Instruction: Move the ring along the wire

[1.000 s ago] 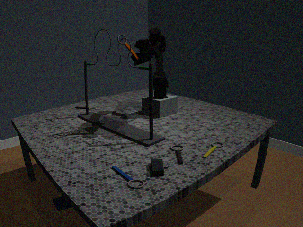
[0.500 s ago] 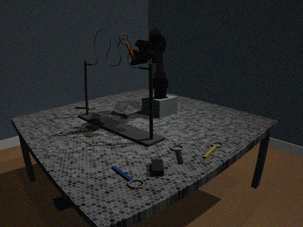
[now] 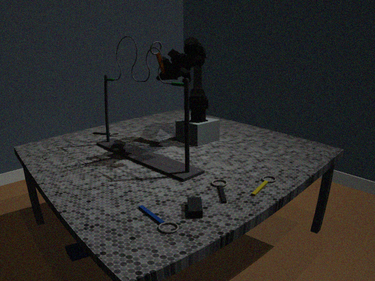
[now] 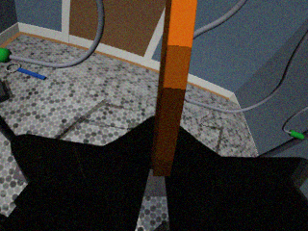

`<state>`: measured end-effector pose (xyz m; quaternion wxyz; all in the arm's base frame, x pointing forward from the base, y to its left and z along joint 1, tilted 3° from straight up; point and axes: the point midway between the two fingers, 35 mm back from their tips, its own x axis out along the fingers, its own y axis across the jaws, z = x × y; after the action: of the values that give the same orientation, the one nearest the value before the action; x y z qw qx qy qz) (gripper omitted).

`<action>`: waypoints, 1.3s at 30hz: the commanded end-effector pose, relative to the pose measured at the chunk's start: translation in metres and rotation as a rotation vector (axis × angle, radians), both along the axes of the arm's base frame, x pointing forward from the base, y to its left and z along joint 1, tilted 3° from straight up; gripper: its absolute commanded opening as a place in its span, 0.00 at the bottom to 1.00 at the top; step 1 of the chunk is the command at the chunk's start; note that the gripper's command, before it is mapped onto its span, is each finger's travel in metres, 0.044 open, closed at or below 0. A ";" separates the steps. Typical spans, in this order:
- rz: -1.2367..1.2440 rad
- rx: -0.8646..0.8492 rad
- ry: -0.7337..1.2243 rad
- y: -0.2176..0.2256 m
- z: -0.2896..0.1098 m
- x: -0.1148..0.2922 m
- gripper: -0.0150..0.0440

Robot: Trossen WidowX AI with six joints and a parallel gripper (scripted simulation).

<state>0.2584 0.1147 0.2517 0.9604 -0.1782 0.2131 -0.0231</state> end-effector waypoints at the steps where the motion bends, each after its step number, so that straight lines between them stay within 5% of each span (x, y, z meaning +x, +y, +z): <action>1: -0.006 -0.095 -0.017 -0.008 0.002 0.000 0.00; 39: 0.047 -0.840 -0.206 -0.052 0.039 0.018 0.00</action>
<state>0.2764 0.0666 0.2854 0.8383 -0.5274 0.0979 -0.0975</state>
